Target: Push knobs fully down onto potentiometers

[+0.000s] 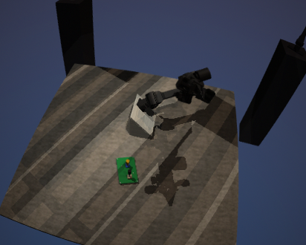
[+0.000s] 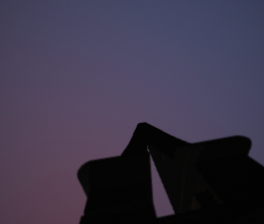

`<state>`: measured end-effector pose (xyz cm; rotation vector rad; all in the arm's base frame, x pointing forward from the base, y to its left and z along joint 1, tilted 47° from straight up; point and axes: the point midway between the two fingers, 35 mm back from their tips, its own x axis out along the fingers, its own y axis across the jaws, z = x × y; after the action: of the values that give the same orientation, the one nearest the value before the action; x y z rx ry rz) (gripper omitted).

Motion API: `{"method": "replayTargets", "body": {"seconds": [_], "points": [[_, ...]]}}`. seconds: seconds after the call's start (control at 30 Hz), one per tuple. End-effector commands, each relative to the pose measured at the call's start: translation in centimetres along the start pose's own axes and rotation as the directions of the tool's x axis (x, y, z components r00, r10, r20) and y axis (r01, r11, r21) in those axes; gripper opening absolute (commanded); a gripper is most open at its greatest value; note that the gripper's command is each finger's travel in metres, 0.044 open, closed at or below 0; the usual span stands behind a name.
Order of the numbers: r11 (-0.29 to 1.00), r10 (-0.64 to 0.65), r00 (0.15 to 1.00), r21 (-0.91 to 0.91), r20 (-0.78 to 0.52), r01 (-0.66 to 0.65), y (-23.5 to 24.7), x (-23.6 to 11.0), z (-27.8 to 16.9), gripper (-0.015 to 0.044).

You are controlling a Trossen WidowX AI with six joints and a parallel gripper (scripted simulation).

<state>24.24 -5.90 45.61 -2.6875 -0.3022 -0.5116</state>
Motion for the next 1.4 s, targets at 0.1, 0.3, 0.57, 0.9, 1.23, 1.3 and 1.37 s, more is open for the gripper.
{"method": "replayTargets", "body": {"seconds": [0.1, 0.3, 0.57, 0.9, 1.23, 1.3, 1.37], "points": [[0.974, 0.058, 0.993, 0.212, 0.099, -0.078, 3.0, 1.9, 2.7, 0.0], [0.924, 0.091, 0.979, 0.351, 0.183, -0.151, 4.9, 3.0, 4.9, 0.0], [0.802, 0.113, 0.942, 0.531, 0.316, -0.274, 7.3, 4.3, 8.5, 0.0], [0.585, 0.126, 0.87, 0.673, 0.476, -0.453, 9.7, 5.3, 13.1, 0.0], [0.329, 0.106, 0.775, 0.714, 0.623, -0.618, 11.4, 5.6, 18.0, 0.0], [0.274, 0.097, 0.753, 0.71, 0.651, -0.649, 11.6, 5.6, 19.1, 0.0], [0.219, 0.09, 0.73, 0.701, 0.678, -0.679, 11.8, 5.6, 20.1, 0.0]]}}
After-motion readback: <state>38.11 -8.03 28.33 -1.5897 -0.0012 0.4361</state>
